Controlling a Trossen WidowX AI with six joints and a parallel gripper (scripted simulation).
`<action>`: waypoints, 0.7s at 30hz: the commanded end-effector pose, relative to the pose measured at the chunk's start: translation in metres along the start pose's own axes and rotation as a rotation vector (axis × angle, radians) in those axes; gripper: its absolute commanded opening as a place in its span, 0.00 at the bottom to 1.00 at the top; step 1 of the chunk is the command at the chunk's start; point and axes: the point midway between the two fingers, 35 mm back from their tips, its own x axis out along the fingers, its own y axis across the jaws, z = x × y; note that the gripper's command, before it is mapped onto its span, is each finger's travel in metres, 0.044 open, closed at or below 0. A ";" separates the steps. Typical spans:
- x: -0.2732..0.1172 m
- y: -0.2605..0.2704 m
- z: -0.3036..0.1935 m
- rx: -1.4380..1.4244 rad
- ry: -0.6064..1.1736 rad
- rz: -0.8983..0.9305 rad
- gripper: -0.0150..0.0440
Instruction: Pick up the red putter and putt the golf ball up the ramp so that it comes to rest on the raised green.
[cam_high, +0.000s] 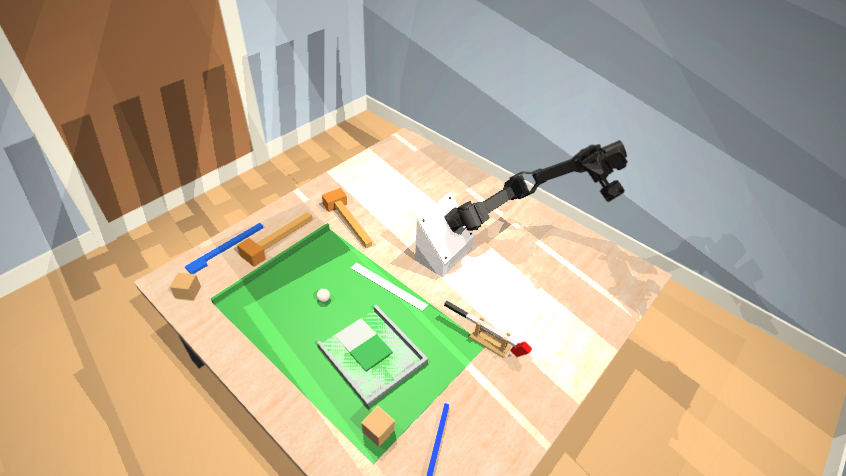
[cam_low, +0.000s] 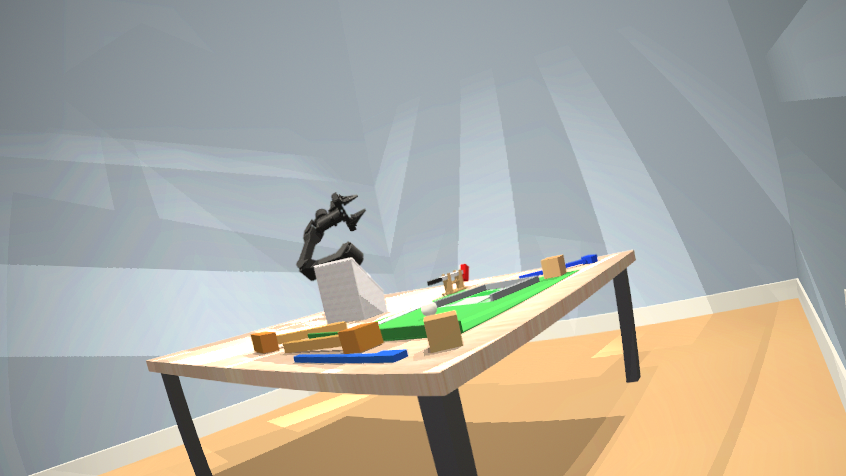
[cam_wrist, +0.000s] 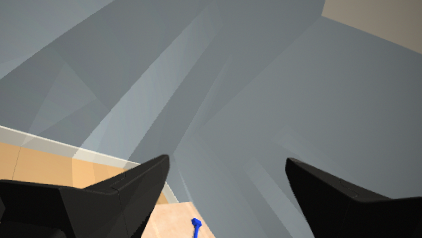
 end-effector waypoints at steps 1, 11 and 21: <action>0.003 -0.001 -0.001 -0.004 0.008 0.001 0.98; 0.129 -0.034 -0.068 -0.176 0.379 0.136 1.00; 0.215 -0.063 -0.178 -0.237 0.691 0.347 1.00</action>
